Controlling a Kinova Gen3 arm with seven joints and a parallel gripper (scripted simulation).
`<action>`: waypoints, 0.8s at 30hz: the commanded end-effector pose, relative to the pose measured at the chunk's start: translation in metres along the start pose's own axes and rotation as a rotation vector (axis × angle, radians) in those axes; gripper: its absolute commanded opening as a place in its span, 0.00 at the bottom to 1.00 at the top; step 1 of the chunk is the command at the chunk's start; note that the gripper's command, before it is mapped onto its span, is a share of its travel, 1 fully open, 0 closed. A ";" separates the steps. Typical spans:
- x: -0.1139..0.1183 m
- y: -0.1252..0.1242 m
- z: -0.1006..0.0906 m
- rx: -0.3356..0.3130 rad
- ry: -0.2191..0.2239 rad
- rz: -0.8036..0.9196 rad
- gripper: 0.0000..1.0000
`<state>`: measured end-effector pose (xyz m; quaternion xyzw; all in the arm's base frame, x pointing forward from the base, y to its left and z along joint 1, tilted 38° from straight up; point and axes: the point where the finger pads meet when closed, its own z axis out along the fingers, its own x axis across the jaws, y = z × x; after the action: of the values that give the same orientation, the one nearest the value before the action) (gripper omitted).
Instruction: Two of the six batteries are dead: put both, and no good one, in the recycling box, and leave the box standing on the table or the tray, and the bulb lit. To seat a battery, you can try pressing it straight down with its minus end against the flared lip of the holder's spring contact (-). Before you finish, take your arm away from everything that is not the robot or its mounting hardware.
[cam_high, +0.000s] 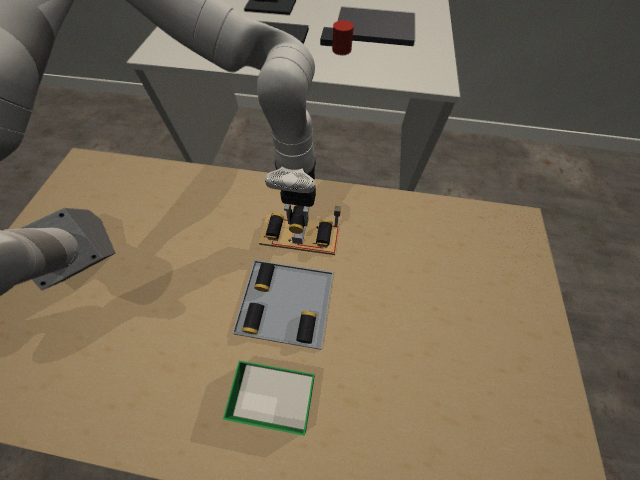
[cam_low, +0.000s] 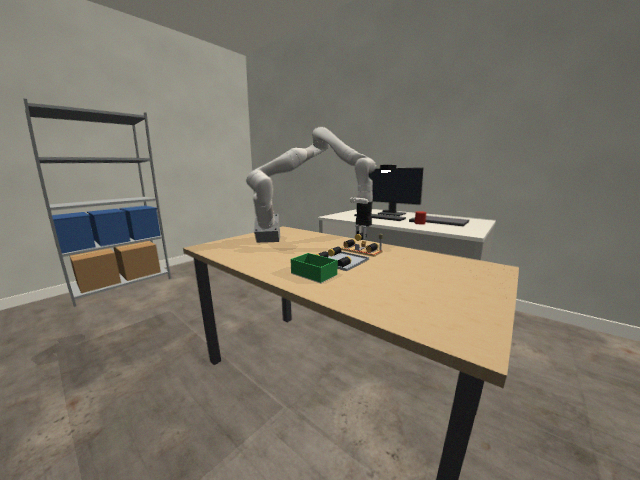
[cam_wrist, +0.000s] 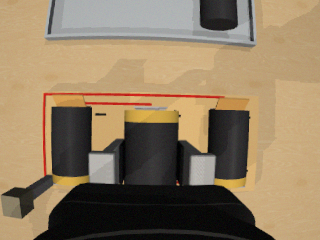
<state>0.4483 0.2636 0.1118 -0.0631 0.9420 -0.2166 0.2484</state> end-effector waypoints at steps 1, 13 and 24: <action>0.000 0.000 -0.001 -0.001 -0.001 0.000 0.57; 0.000 0.000 0.000 -0.001 -0.001 0.000 0.57; 0.000 0.000 0.013 -0.001 -0.001 0.000 0.57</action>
<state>0.4545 0.2592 0.1014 -0.0636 0.9421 -0.2162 0.2484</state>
